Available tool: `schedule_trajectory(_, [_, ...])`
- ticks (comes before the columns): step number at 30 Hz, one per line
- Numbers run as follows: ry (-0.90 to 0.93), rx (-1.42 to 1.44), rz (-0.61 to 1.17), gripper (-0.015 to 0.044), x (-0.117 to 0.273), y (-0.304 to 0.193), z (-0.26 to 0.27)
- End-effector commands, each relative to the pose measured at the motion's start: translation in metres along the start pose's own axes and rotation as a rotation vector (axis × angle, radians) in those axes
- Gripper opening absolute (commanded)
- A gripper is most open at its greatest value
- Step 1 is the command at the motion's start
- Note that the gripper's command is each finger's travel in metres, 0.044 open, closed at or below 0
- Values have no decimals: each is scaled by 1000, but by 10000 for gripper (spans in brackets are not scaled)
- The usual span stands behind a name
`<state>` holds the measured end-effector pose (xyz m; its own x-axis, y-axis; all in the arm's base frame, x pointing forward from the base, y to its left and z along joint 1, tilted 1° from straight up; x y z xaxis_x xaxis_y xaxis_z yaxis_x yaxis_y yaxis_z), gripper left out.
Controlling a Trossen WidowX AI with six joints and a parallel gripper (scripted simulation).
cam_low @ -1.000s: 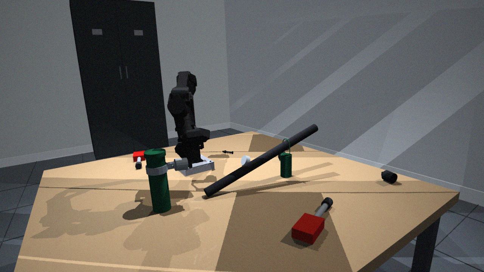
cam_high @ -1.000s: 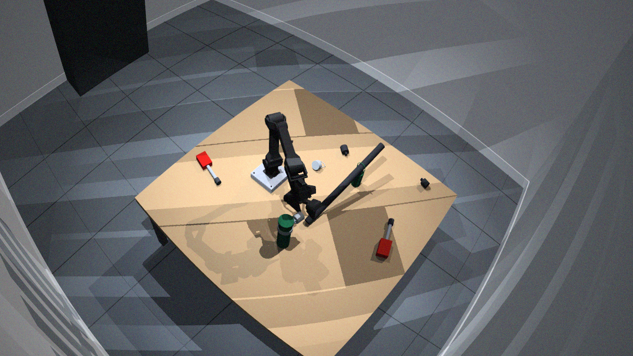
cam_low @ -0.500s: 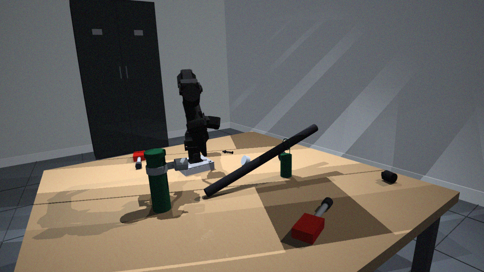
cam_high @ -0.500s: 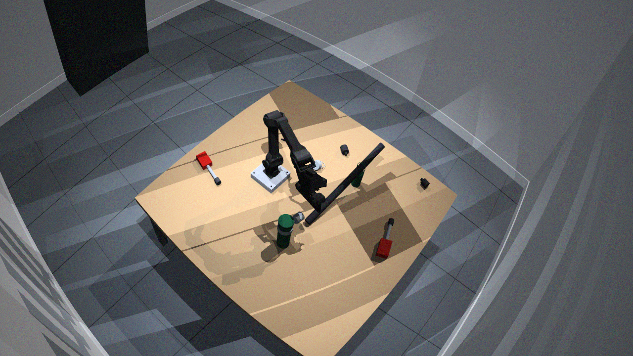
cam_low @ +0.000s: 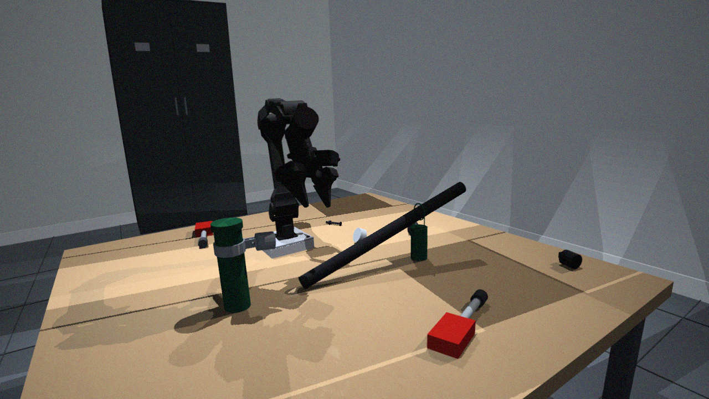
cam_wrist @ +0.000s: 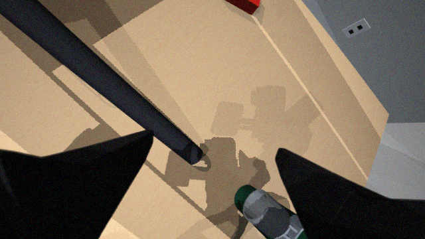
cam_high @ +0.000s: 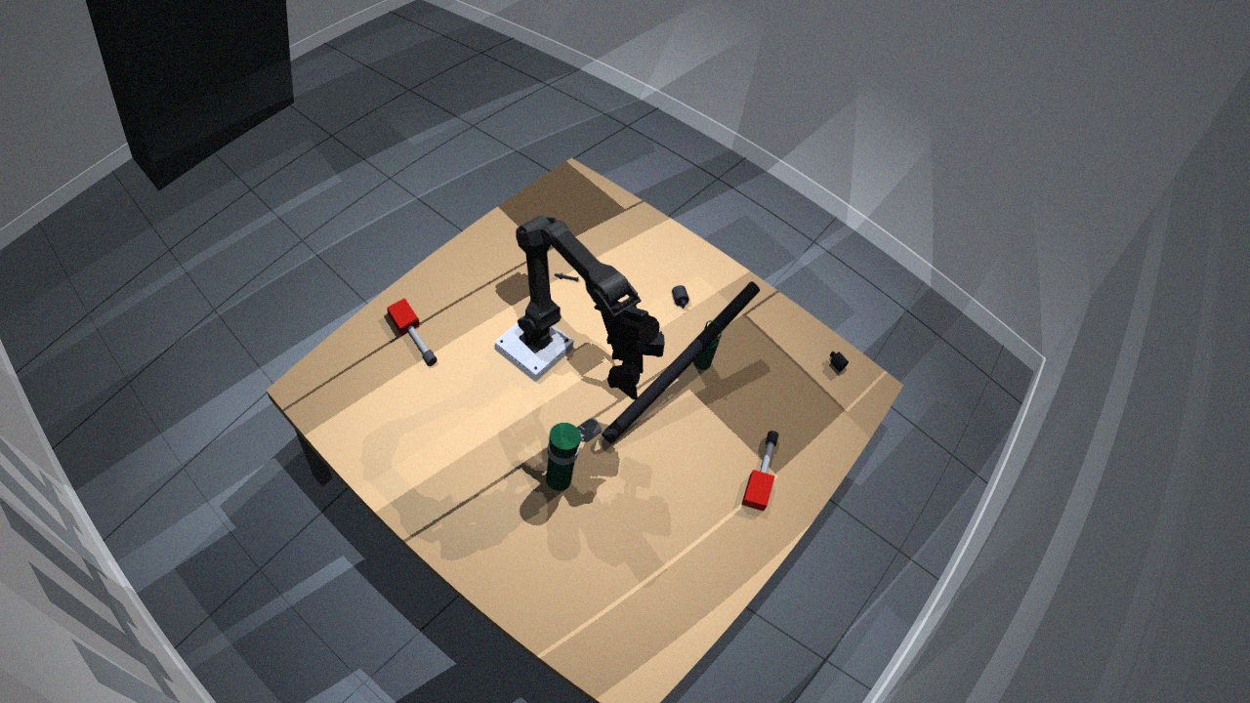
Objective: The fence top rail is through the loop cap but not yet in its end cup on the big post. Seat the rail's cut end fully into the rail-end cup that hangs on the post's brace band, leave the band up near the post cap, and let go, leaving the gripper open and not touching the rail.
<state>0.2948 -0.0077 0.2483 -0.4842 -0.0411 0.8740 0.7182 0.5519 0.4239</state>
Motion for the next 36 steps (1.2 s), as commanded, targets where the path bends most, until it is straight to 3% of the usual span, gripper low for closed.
schedule_trajectory(1, [-5,-545,-17,440,40,25,32])
schedule_trajectory(19, [0,-589,-4,440,37,25,33])
schedule_trajectory(28, [-23,-1308,239,440,-8,34,47])
schedule_trajectory(36, [-268,-2003,475,440,-54,36,66])
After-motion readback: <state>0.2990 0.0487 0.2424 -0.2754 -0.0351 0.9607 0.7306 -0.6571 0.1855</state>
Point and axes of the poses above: the point midway between the two fingers, 35 mm back from their tips, its own x axis back along the fingers, its own z axis across the jaws, y = z × x, the point moved 5 cm from there along x, back along the fingers, and after that the axes turned 3 degrees about -x, right-handed, at the moved point
